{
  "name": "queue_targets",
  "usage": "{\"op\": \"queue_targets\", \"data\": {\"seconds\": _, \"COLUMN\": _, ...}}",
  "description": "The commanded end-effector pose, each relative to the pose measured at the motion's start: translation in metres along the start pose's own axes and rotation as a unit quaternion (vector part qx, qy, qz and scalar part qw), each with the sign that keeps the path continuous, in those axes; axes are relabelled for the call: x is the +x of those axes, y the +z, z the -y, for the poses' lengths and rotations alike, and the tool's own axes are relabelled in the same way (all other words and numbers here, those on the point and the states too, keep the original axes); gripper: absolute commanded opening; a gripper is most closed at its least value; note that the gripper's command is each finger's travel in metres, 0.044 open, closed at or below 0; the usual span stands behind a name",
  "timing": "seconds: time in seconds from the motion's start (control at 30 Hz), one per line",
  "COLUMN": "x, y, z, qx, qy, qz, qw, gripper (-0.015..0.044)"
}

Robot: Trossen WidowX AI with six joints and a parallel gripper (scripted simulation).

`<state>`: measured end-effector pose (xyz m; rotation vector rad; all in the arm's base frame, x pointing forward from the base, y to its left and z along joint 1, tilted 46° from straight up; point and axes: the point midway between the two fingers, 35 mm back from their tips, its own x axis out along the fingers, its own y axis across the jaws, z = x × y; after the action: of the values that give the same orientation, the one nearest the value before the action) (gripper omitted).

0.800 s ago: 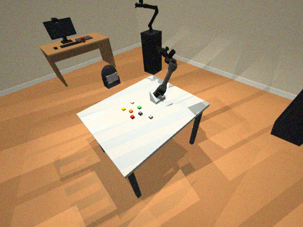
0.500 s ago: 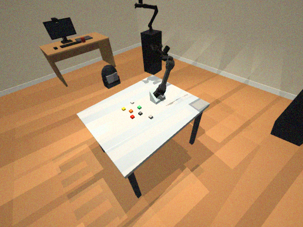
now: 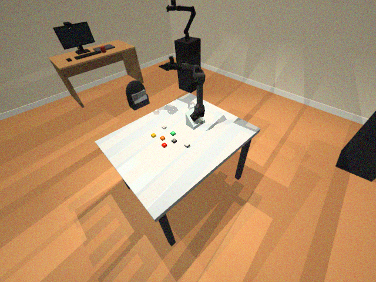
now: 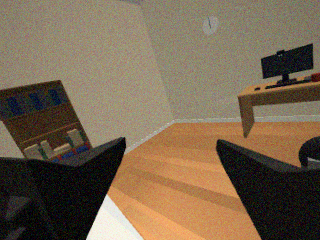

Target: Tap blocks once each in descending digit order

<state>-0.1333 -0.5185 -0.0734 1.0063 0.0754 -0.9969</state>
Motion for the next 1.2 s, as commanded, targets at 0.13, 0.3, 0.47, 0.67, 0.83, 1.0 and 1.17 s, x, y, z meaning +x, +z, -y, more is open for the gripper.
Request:
{"op": "queue_targets", "data": {"seconds": 0.13, "x": 0.066, "y": -0.091, "z": -0.089, "qx": -0.081, "qy": 0.018, "qz": -0.194, "qw": 0.978, "gripper": 0.04}}
{"op": "queue_targets", "data": {"seconds": 0.3, "x": 0.08, "y": -0.157, "z": -0.147, "qx": -0.15, "qy": 0.044, "qz": -0.322, "qw": 0.934, "gripper": 0.04}}
{"op": "queue_targets", "data": {"seconds": 0.47, "x": 0.07, "y": -0.226, "z": -0.202, "qx": -0.227, "qy": 0.082, "qz": -0.453, "qw": 0.859, "gripper": 0.04}}
{"op": "queue_targets", "data": {"seconds": 0.67, "x": 0.027, "y": -0.3, "z": -0.259, "qx": -0.316, "qy": 0.144, "qz": -0.6, "qw": 0.721, "gripper": 0.04}}
{"op": "queue_targets", "data": {"seconds": 0.83, "x": -0.022, "y": -0.341, "z": -0.293, "qx": -0.368, "qy": 0.196, "qz": -0.693, "qw": 0.589, "gripper": 0.04}}
{"op": "queue_targets", "data": {"seconds": 1.0, "x": -0.023, "y": -0.342, "z": -0.294, "qx": -0.369, "qy": 0.198, "qz": -0.695, "qw": 0.584, "gripper": 0.04}}
{"op": "queue_targets", "data": {"seconds": 1.17, "x": -0.023, "y": -0.342, "z": -0.294, "qx": -0.369, "qy": 0.198, "qz": -0.695, "qw": 0.584, "gripper": 0.04}}
